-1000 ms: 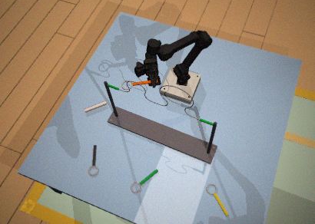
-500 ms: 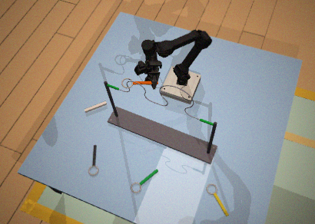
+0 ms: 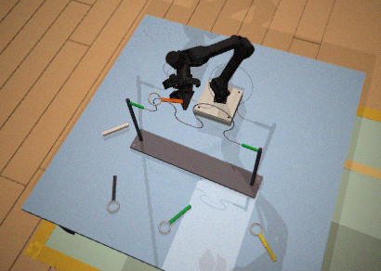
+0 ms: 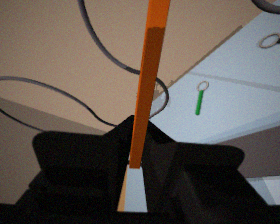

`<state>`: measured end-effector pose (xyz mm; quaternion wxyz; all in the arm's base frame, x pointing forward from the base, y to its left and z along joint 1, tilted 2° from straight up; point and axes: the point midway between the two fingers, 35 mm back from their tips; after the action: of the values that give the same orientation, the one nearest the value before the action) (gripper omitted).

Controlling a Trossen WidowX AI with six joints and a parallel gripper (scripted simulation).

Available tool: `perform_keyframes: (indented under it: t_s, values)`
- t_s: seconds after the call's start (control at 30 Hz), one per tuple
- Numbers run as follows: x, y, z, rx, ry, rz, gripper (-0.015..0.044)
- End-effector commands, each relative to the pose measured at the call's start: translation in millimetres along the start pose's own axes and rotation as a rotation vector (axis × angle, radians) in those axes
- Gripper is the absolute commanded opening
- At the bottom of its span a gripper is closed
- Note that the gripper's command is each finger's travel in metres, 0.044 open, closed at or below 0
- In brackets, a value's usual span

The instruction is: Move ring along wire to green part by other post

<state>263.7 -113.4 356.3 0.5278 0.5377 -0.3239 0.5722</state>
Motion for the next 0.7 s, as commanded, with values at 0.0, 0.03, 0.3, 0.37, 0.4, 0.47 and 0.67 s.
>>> perform_keyframes:
  t_s: [0.0, 0.03, 0.3, 0.37, 0.4, 0.47, 0.67]
  values:
    - [-7, -1, 3, -0.008, 0.079, -0.053, -0.0150]
    - [-9, -1, 4, -0.011, 0.096, -0.063, -0.0150]
    - [-17, 0, 7, -0.029, 0.235, -0.144, -0.0150]
    - [-19, 0, 8, -0.034, 0.270, -0.164, -0.0150]
    - [-20, 0, 9, -0.037, 0.287, -0.174, -0.0150]
    - [-22, 1, 10, -0.042, 0.322, -0.194, -0.0150]
    - [-29, 3, 15, -0.059, 0.446, -0.265, -0.0150]
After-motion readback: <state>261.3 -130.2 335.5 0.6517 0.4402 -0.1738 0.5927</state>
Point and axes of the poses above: the point midway between the two fingers, 35 mm back from their tips, its own y axis back along the fingers, its own x axis across the jaws, z = x × y, and after that the axes turned 13 degrees about -y, right-handed
